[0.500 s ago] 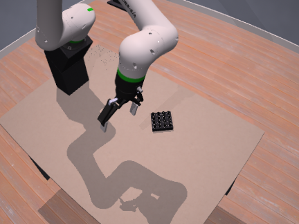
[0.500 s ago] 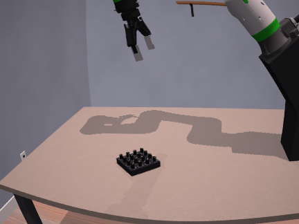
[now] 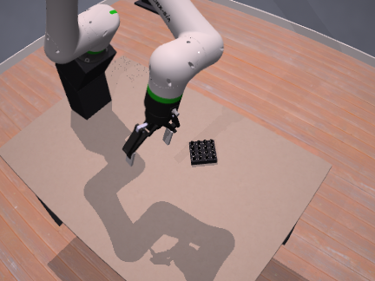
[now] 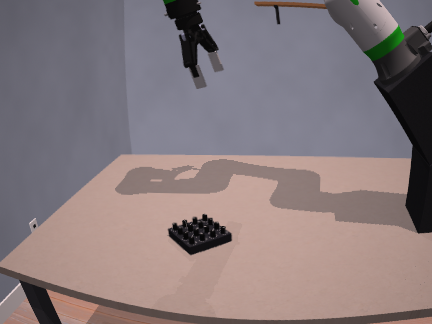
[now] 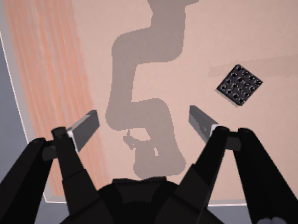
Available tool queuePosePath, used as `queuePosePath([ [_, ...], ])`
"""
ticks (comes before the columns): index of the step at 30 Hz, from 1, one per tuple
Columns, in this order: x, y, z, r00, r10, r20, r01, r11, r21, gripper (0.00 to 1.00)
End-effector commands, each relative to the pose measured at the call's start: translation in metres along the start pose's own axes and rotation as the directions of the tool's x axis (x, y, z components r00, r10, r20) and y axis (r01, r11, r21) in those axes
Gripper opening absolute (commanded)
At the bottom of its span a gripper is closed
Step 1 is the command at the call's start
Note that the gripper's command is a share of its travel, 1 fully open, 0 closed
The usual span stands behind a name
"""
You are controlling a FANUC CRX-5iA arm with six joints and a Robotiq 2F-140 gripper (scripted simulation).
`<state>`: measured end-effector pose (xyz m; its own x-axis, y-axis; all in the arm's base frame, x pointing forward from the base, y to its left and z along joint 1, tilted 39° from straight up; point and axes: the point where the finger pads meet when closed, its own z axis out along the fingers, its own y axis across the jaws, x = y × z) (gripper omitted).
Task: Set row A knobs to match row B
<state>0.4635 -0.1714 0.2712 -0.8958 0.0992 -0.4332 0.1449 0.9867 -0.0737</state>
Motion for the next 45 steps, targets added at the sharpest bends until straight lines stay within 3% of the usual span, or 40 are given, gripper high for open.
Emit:
queuePosePath([
  [1,0.000,0.000,0.000,1.000,0.000,0.000,0.000,1.000,0.000,1.00],
  [7,-0.001,0.000,0.002,0.999,-0.037,0.003,0.037,0.999,0.007,1.00],
  [17,-0.011,0.000,0.020,0.925,-0.380,0.005,0.379,0.923,0.070,1.00],
  [19,-0.011,0.000,0.020,0.925,-0.380,0.005,0.379,0.923,0.070,1.00],
  [20,-0.014,0.001,0.025,0.887,-0.462,0.000,0.460,0.884,0.084,1.00],
  [26,-0.020,0.005,0.034,0.783,-0.622,-0.015,0.620,0.777,0.112,1.00],
  [34,-0.028,0.013,0.046,0.589,-0.807,-0.046,0.804,0.578,0.141,1.00],
  [36,-0.028,0.013,0.046,0.589,-0.807,-0.046,0.804,0.578,0.141,1.00],
  [37,-0.031,0.017,0.050,0.508,-0.859,-0.059,0.856,0.495,0.149,1.00],
  [45,-0.038,0.030,0.061,0.273,-0.957,-0.096,0.953,0.256,0.160,1.00],
])
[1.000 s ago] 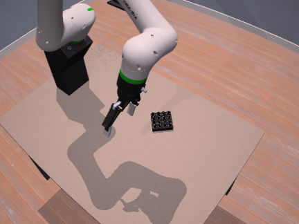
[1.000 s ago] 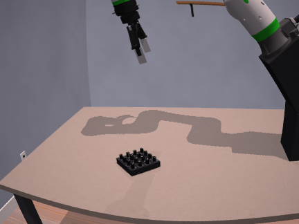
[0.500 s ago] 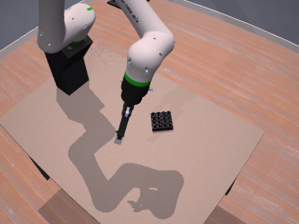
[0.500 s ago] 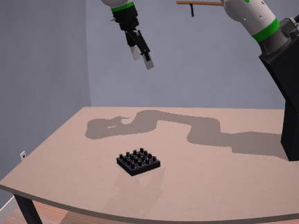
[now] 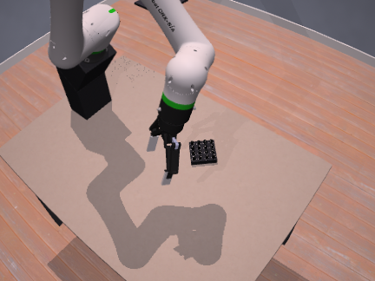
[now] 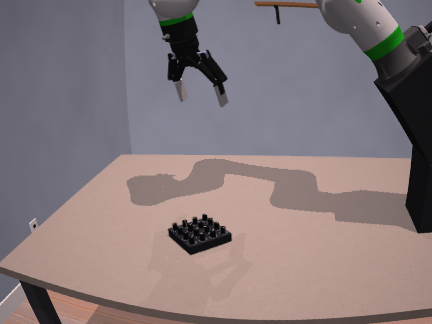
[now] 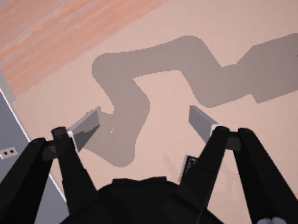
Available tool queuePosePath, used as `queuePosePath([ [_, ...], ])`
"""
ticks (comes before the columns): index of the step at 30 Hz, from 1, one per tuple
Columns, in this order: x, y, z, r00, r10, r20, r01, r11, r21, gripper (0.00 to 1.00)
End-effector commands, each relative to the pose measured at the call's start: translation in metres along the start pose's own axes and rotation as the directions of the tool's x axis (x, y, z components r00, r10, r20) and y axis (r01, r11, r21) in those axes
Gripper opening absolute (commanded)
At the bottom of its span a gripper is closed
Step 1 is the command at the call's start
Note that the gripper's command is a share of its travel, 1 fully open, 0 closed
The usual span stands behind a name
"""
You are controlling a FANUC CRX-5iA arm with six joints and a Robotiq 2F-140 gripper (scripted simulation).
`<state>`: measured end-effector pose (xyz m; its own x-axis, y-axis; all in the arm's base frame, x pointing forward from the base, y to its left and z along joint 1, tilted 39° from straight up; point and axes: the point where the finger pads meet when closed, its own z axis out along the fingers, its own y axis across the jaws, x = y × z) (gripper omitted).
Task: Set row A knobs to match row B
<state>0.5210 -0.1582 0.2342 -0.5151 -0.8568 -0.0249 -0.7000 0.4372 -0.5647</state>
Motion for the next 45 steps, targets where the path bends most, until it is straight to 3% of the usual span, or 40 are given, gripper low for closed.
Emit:
queuePosePath([
  [1,-0.009,0.000,0.006,0.988,-0.154,0.005,0.154,0.988,0.019,1.00],
  [8,-0.020,0.001,0.011,0.947,-0.320,0.002,0.319,0.947,0.040,1.00],
  [9,-0.028,0.003,0.015,0.912,-0.411,-0.001,0.411,0.910,0.052,1.00],
  [15,-0.042,0.006,0.020,0.817,-0.576,-0.011,0.575,0.815,0.072,1.00],
  [23,-0.065,0.015,0.028,0.631,-0.775,-0.030,0.774,0.626,0.099,1.00],
  [25,-0.065,0.015,0.028,0.631,-0.775,-0.030,0.774,0.626,0.099,1.00],
  [26,-0.074,0.018,0.031,0.552,-0.833,-0.039,0.831,0.545,0.107,1.00],
  [40,-0.117,0.044,0.041,0.120,-0.989,-0.089,0.985,0.107,0.139,1.00],
  [42,-0.117,0.044,0.041,0.120,-0.989,-0.089,0.985,0.107,0.139,1.00],
  [43,-0.126,0.051,0.043,0.022,-0.995,-0.101,0.990,0.008,0.143,1.00],
  [45,-0.131,0.055,0.044,-0.032,-0.994,-0.109,0.988,-0.047,0.146,1.00],
])
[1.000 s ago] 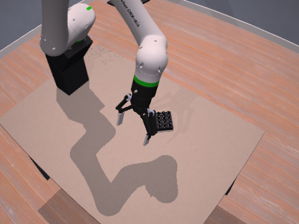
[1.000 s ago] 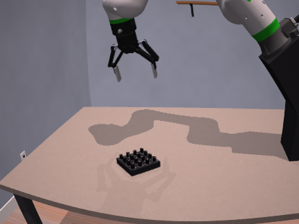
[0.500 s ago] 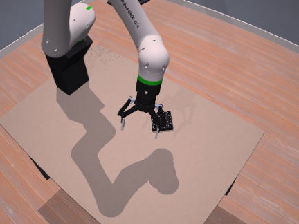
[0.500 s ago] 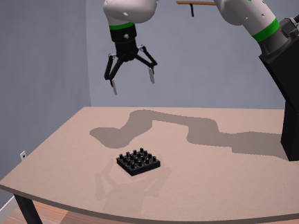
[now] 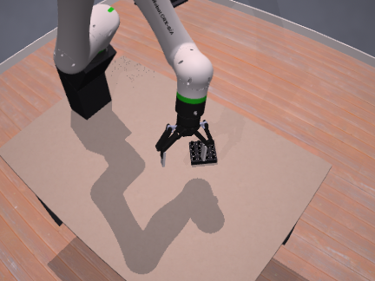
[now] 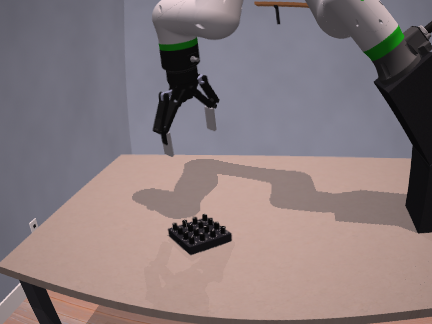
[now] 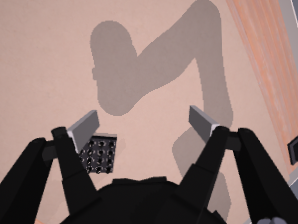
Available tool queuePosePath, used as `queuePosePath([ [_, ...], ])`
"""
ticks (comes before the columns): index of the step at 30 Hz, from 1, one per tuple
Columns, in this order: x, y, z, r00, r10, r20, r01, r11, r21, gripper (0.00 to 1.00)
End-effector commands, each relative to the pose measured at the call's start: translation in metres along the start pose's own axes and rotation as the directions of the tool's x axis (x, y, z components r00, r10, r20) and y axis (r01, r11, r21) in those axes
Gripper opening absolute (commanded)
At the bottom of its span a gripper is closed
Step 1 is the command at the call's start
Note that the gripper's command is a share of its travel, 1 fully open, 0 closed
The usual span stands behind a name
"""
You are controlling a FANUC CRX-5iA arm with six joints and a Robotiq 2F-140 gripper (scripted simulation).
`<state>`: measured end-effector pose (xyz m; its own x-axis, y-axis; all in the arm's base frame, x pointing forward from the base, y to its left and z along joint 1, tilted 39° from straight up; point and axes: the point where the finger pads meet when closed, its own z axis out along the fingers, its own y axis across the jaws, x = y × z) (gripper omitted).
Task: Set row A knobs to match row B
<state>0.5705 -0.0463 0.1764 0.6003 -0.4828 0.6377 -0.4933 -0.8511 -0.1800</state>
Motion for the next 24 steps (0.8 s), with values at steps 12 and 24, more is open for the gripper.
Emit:
queuePosePath([
  [12,-0.049,-0.044,0.010,0.862,-0.506,-0.016,0.506,0.858,0.086,1.00],
  [24,-0.096,-0.074,0.013,0.605,-0.793,-0.069,0.793,0.592,0.142,1.00],
])
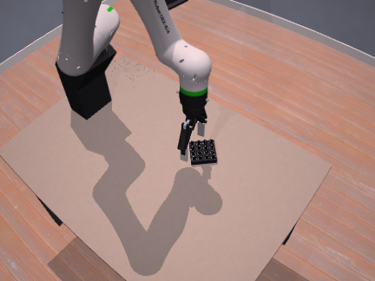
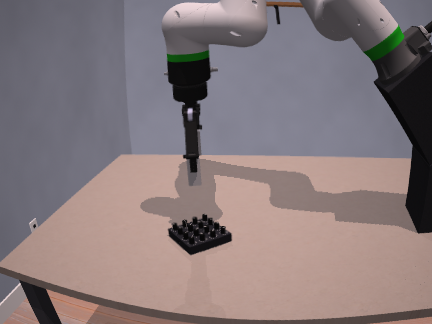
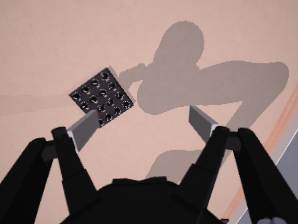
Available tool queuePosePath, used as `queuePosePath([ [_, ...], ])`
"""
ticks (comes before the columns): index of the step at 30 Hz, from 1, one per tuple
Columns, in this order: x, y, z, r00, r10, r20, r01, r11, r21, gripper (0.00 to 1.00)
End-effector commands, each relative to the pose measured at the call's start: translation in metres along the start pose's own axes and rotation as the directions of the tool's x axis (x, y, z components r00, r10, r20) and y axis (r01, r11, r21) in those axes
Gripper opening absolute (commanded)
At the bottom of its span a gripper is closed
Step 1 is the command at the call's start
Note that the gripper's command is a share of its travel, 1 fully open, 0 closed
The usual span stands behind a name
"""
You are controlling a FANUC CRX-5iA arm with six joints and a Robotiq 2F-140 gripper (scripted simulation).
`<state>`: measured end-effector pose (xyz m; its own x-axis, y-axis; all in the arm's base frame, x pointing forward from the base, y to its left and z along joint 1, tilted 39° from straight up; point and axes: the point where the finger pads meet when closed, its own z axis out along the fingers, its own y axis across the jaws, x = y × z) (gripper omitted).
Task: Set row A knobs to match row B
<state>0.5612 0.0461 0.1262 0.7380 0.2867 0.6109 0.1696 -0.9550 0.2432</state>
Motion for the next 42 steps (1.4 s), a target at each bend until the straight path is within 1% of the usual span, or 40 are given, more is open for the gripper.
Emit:
queuePosePath([
  [1,-0.005,-0.021,0.003,0.988,-0.152,-0.005,0.152,0.988,0.034,1.00],
  [5,-0.012,-0.041,0.005,0.958,-0.285,-0.017,0.285,0.957,0.060,1.00],
  [7,-0.012,-0.041,0.005,0.958,-0.285,-0.017,0.285,0.957,0.060,1.00],
  [9,-0.019,-0.059,0.007,0.916,-0.399,-0.033,0.400,0.913,0.082,1.00],
  [15,-0.029,-0.082,0.008,0.842,-0.536,-0.059,0.539,0.835,0.108,1.00],
  [42,-0.030,-0.084,0.008,0.835,-0.546,-0.062,0.550,0.828,0.110,1.00],
])
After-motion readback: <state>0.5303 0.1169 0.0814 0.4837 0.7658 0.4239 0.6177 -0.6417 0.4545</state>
